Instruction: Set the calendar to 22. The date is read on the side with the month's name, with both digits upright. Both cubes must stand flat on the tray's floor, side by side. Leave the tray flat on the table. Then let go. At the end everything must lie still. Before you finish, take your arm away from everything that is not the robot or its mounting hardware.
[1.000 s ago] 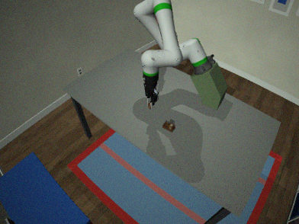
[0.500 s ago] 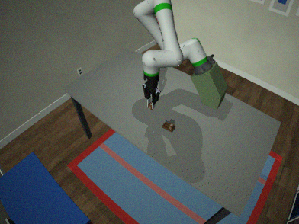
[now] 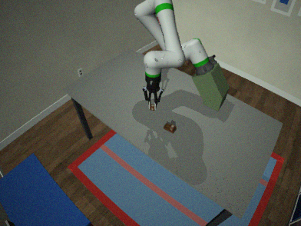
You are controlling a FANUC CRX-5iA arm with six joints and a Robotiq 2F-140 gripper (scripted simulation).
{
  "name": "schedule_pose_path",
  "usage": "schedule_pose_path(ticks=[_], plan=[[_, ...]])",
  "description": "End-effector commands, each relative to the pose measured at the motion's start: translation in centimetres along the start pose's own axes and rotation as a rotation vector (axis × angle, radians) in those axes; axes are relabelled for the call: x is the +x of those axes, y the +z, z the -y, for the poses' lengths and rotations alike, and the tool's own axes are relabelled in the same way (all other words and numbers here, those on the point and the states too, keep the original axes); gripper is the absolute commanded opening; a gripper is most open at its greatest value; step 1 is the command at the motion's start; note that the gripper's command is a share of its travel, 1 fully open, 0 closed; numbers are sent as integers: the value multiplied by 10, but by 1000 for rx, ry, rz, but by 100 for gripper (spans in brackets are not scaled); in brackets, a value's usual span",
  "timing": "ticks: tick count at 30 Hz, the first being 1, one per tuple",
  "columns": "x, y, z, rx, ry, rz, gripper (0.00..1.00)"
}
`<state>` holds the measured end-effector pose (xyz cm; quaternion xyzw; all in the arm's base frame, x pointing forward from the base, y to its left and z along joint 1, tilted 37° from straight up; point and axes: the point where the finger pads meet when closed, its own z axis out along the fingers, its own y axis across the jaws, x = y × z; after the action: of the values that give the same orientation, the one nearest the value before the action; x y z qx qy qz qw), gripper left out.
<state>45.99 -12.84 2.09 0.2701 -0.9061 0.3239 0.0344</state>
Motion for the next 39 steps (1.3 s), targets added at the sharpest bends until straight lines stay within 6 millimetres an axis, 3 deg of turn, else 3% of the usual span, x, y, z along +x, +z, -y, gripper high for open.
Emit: schedule_pose_path(ticks=[1,20,23,24,37,39], plan=[[-1,0,-1,-14,-154,-2,17],[-5,0,-6,-14,-768,3,17],[-5,0,-6,-14,-781,3,17],[-6,0,-7,-14,-880,4,17],[-9,-1,-10,-13,-1290,7,17],[-9,-1,-10,-13,-1290,7,17]])
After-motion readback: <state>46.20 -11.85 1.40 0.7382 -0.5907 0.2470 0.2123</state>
